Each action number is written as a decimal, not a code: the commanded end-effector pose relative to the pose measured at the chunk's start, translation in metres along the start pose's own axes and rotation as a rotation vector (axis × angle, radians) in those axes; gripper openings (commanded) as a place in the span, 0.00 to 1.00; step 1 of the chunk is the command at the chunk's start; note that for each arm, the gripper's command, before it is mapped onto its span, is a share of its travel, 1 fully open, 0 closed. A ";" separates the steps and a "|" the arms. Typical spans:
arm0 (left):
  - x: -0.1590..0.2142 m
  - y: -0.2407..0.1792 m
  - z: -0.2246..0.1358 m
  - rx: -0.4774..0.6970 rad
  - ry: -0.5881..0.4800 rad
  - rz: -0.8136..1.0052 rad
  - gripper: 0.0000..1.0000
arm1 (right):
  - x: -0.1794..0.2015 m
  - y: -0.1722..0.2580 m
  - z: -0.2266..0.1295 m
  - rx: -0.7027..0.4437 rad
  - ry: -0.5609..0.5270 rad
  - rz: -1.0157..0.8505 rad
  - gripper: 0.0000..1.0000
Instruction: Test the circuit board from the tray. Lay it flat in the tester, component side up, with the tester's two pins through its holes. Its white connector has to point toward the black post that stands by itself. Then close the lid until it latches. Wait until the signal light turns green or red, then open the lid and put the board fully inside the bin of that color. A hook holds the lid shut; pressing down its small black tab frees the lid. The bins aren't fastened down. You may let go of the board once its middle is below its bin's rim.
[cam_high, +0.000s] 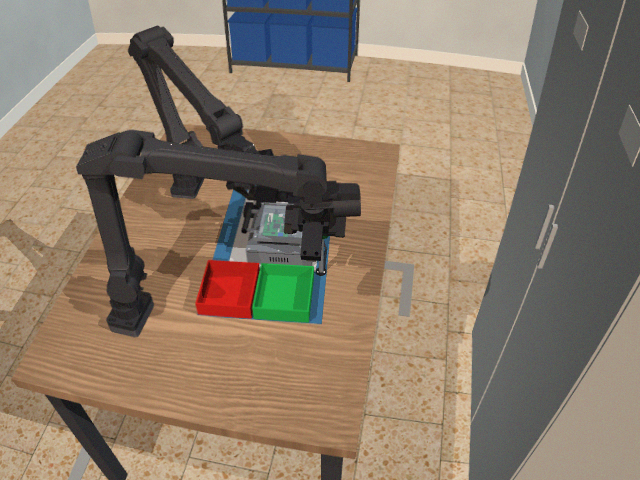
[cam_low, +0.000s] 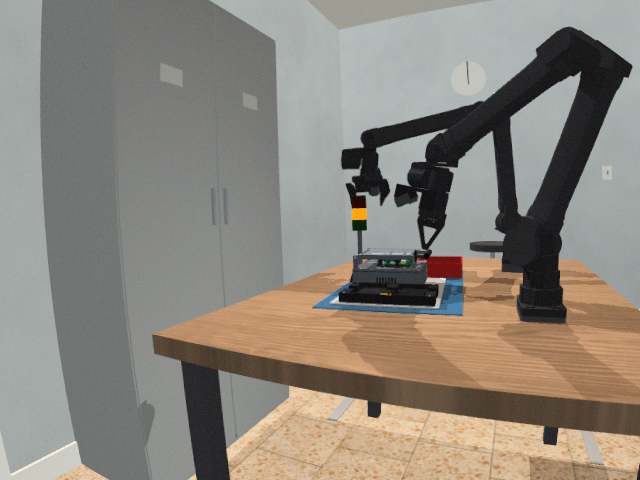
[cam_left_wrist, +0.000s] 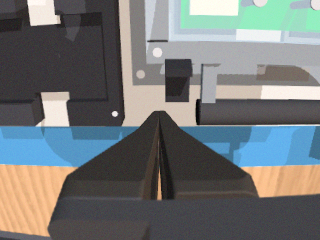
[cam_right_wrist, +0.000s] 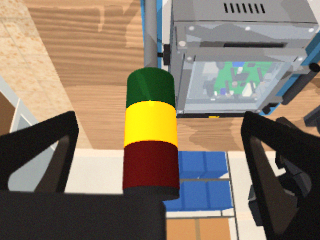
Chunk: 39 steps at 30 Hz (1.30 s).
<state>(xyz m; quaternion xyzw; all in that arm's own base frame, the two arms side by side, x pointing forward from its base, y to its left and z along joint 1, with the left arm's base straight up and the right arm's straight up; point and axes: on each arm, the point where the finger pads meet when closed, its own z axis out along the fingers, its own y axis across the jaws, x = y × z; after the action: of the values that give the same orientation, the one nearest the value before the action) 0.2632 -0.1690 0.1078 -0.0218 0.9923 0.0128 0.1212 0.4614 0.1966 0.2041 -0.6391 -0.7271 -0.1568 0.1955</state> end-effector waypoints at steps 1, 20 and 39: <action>-0.012 -0.008 -0.011 0.023 -0.025 -0.014 0.00 | 0.007 0.008 -0.012 -0.029 0.005 -0.017 1.00; -0.012 -0.008 -0.011 0.023 -0.025 -0.014 0.00 | 0.007 0.008 -0.012 -0.029 0.005 -0.017 1.00; -0.009 -0.005 -0.016 0.026 -0.025 -0.014 0.00 | 0.007 0.008 -0.012 -0.029 0.005 -0.017 1.00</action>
<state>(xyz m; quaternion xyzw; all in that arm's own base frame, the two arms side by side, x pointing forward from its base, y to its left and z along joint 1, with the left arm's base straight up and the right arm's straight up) 0.2632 -0.1691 0.1089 -0.0220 0.9921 0.0116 0.1227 0.4614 0.1966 0.2041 -0.6391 -0.7271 -0.1568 0.1955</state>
